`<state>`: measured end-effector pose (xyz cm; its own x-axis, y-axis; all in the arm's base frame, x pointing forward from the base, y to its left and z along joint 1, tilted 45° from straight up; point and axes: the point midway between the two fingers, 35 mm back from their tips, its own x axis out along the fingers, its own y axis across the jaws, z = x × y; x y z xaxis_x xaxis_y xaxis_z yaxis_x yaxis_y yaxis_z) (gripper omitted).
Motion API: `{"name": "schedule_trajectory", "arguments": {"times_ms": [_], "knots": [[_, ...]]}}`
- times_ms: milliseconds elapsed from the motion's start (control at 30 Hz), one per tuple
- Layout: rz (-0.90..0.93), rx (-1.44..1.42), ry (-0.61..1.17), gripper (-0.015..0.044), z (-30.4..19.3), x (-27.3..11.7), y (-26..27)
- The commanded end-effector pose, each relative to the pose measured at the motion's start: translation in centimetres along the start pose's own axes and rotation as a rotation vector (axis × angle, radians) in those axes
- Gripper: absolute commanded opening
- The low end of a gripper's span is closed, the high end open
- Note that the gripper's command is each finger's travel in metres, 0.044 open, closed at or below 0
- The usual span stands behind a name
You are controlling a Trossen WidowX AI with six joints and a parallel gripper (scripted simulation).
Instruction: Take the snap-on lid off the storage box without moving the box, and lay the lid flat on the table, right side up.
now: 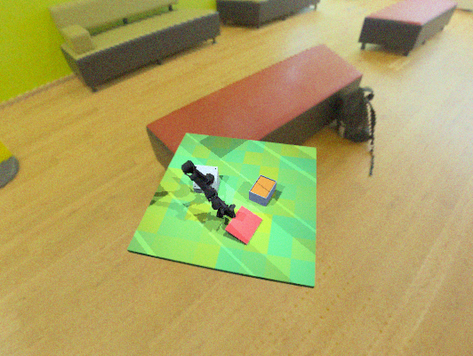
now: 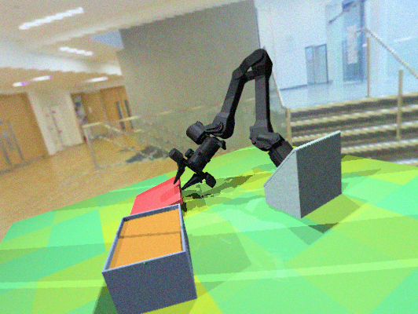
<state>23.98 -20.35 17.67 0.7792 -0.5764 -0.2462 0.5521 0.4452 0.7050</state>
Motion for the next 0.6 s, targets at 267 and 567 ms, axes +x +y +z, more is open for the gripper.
{"name": "schedule_trajectory", "arguments": {"times_ms": [267,567], "knots": [[0.006,-0.005,-0.007,0.0433,0.0,-0.8,-0.6],[0.005,-0.006,-0.007,0.044,0.0,-2.2,-1.8]]}}
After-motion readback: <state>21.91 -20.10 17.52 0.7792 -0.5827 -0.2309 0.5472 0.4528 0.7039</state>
